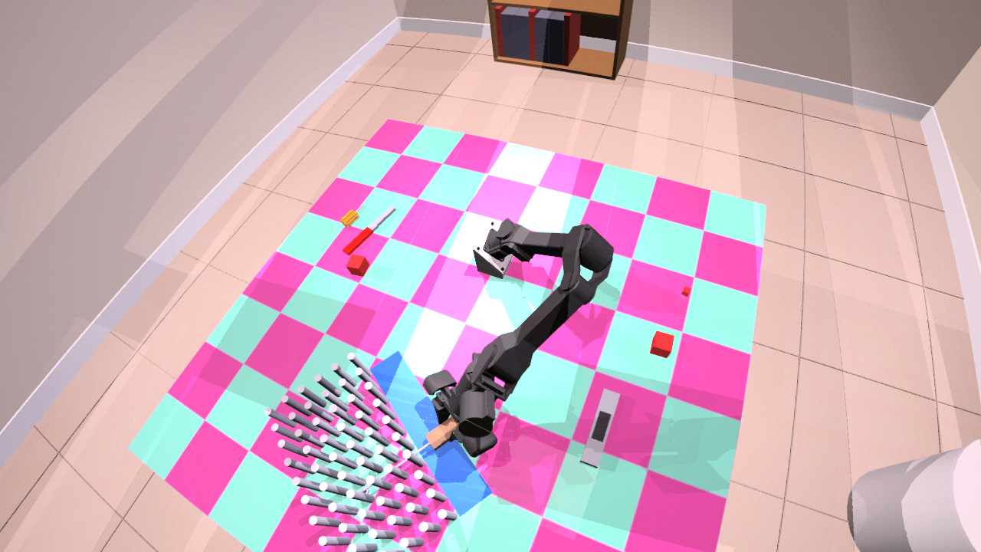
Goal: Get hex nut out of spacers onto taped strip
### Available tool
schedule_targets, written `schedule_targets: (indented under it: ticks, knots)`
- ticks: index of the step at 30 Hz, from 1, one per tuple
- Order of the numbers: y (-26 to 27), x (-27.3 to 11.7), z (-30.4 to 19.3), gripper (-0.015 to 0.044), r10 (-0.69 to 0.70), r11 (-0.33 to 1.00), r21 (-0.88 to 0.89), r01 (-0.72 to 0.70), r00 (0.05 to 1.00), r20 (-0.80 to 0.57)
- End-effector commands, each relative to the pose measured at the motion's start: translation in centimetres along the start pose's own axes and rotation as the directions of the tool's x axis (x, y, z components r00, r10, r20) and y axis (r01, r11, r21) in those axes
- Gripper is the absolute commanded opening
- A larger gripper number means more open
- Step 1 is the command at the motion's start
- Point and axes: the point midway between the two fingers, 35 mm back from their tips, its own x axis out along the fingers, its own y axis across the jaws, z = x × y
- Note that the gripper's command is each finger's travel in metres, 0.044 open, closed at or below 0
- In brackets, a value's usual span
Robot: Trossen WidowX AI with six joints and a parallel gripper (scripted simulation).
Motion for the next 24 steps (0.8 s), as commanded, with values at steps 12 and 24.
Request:
schedule_targets:
  ticks: [12, 24]
  knots:
    - [0.1, -0.1, 0.6, 0.0, 0.003, 1.0, 0.006, -0.003, 1.0, 0.001]
    - [0.1, -0.6, 1.3, 0.0, 0.003, 1.0, 0.005, -0.003, 1.0, 0.001]
